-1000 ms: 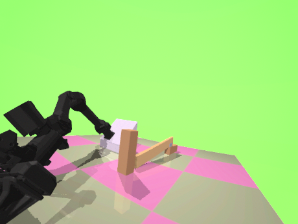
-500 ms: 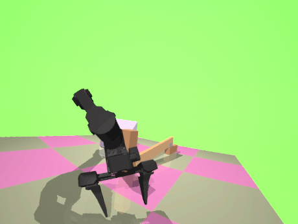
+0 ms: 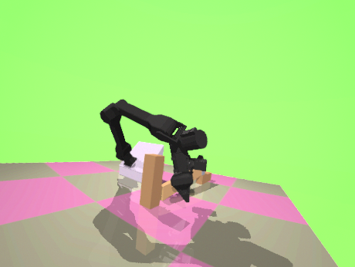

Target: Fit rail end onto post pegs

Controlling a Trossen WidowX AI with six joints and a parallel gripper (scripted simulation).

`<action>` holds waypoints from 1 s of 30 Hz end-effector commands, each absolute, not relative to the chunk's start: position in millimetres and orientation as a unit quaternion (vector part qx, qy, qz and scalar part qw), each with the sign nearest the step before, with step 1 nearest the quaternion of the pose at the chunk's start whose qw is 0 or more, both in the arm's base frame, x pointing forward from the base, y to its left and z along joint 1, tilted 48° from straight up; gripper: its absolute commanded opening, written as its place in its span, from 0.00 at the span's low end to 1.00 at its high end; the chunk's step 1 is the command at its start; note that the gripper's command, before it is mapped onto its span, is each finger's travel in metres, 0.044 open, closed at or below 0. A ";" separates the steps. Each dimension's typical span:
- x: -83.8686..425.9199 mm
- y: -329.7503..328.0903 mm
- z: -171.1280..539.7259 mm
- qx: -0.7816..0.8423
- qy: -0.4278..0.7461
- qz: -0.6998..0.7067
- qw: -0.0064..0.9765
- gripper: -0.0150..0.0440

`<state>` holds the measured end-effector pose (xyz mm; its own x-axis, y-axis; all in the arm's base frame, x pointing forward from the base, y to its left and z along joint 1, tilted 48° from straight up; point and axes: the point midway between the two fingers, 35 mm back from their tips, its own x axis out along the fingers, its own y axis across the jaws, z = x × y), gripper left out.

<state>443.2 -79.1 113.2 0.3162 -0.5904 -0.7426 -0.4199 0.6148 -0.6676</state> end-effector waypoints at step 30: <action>338.6 15.2 47.8 -0.669 0.648 0.242 0.272 1.00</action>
